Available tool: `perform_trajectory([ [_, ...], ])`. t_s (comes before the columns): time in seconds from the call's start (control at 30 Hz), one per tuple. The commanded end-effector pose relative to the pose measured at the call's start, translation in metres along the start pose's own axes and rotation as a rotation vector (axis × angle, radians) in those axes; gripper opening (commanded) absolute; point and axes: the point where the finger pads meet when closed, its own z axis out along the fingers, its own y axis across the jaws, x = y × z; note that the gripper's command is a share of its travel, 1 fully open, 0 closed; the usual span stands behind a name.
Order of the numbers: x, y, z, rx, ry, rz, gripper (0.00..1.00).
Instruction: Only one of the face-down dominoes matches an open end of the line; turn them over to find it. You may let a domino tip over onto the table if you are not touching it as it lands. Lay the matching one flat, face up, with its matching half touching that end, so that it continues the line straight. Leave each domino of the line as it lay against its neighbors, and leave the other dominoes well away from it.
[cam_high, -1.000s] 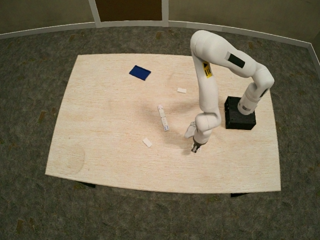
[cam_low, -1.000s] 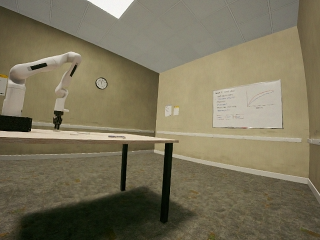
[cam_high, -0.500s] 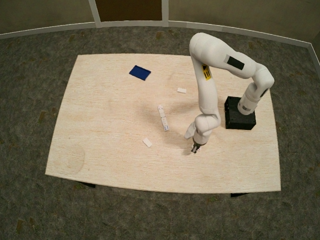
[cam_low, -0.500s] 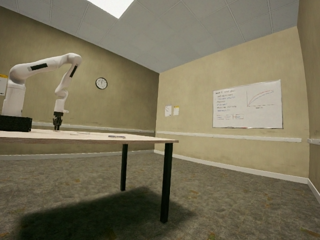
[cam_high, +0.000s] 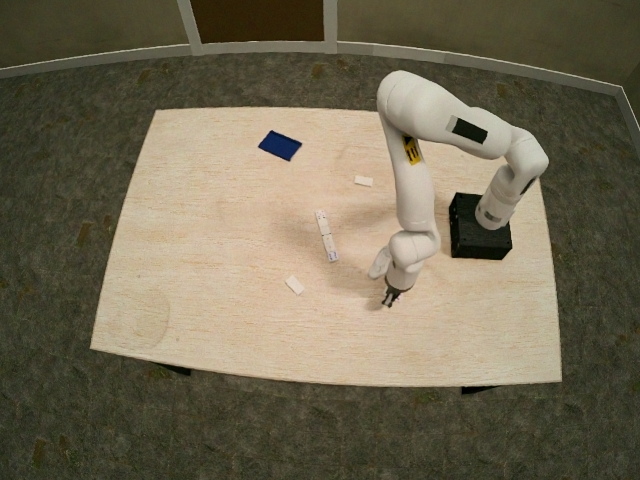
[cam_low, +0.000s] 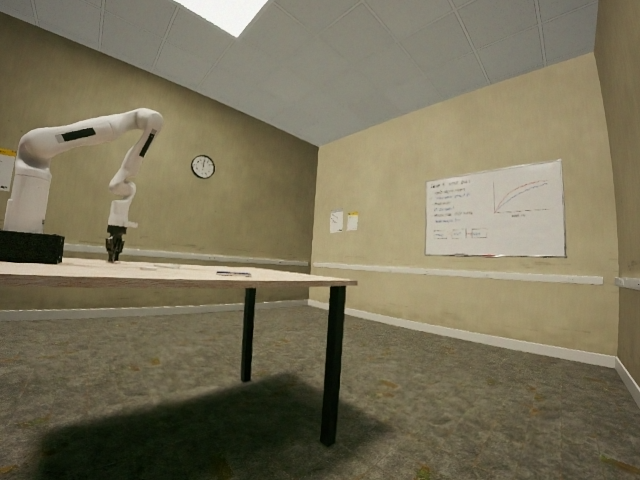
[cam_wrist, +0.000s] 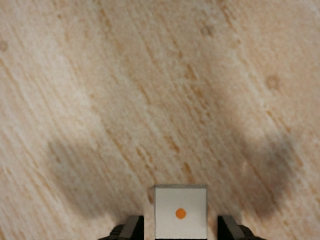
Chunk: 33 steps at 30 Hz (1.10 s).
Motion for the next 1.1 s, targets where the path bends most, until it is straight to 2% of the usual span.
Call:
perform_trajectory([
  [0.0, 0.0001, -0.0004, -0.0003, 0.001, 0.001, 0.0, 0.48],
  [0.47, 0.0001, -0.0004, -0.0003, 0.001, 0.001, 0.0, 0.48],
  [0.5, 0.0001, -0.0004, -0.0003, 0.001, 0.001, 0.0, 0.3],
  [1.07, 0.0001, -0.0004, -0.0003, 0.001, 0.001, 0.0, 0.3],
])
